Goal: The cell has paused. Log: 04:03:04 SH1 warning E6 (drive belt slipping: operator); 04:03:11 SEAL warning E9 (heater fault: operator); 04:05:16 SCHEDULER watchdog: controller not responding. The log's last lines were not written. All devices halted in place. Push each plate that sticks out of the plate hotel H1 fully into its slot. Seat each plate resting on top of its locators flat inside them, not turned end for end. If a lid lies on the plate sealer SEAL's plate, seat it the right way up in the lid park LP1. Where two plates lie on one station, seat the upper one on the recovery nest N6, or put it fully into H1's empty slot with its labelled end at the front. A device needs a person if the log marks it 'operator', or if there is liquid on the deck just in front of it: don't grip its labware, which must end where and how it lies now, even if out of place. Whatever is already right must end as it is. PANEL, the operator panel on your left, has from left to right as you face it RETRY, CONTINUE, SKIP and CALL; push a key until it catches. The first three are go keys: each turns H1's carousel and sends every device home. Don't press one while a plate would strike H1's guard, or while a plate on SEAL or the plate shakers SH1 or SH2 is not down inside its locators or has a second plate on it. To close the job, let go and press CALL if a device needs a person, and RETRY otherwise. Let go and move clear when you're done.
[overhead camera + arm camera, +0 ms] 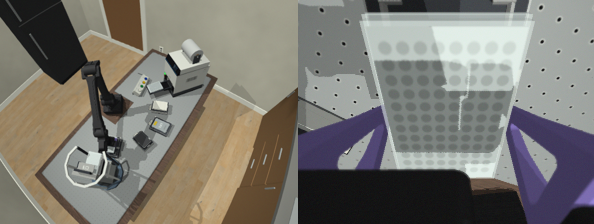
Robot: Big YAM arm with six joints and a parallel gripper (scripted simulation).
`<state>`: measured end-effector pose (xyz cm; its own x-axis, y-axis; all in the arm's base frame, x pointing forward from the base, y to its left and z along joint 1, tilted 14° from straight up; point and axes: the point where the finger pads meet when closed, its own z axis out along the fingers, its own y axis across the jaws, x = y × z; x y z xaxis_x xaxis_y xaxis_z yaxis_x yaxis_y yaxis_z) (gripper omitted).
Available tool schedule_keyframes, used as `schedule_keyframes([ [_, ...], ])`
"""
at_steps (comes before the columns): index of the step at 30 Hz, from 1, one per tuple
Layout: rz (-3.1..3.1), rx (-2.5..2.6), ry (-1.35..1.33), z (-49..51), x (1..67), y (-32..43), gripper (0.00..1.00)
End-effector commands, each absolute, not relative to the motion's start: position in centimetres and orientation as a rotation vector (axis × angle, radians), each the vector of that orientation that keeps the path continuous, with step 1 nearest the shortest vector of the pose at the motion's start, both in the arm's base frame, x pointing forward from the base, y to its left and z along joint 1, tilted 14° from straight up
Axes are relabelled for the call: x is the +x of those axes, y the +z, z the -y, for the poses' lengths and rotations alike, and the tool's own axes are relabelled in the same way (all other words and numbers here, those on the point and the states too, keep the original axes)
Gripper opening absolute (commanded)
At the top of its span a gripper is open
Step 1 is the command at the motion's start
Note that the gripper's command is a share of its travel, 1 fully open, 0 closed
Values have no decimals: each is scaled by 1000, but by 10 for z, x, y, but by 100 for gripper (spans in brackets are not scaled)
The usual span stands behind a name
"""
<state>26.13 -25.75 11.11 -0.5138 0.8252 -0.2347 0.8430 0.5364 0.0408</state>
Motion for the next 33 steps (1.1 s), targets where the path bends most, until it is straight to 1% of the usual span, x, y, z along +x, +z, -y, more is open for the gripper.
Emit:
schedule_keyframes([
  [1,-2549,1403,-115,262,262,105,84],
  [27,-2523,1392,-125,267,270,114,84],
  [28,-2541,1398,-119,264,264,102,84],
  [33,-2546,1400,-117,263,263,98,84],
])
